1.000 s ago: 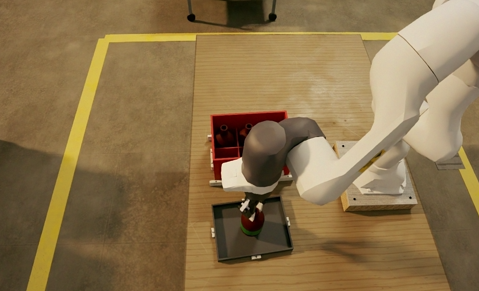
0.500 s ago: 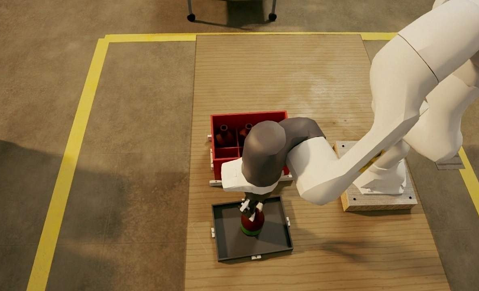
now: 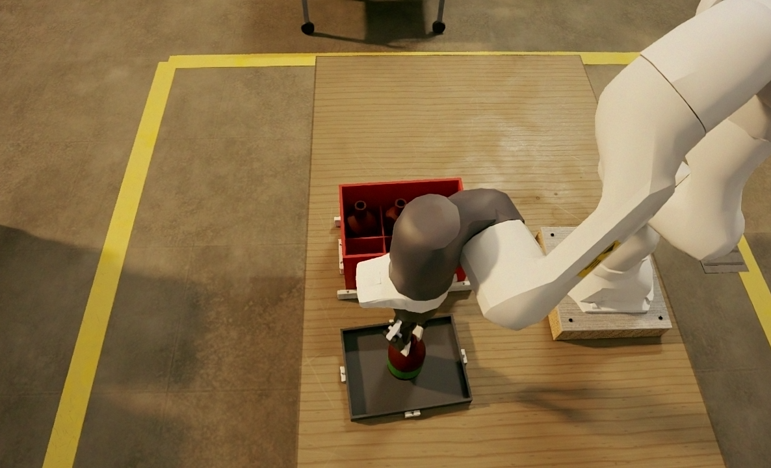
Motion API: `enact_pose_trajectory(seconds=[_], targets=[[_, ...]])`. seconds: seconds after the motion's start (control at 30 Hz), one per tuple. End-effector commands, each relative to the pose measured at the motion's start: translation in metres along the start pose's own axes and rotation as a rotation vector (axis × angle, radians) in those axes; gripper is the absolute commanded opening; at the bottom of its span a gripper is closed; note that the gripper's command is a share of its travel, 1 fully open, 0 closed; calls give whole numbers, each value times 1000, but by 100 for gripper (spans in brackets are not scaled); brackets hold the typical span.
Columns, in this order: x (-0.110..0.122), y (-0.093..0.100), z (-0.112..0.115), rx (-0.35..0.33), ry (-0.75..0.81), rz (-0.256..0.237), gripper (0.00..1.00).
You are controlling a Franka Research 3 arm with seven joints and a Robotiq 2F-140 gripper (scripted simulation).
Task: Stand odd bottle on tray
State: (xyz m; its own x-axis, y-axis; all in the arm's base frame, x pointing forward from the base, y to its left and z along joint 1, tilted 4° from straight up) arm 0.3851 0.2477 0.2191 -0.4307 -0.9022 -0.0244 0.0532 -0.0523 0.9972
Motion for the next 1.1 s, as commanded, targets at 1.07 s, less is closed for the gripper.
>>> enact_pose_trajectory(seconds=[1.07], targets=[[-1, -8, -1, 2, 1, -4, 10]])
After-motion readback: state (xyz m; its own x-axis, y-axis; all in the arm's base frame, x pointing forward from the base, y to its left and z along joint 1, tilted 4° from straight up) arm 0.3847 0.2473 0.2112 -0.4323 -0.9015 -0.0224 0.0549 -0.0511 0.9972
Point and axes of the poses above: the point where the finger pads meet when closed, its own y axis back along the fingers, its own x axis across the jaws, z = x × y, the point moved 10 cm from there along y, back along the fingers, and after that the axes turned 5 degrees about y, right-handed, at the moved point
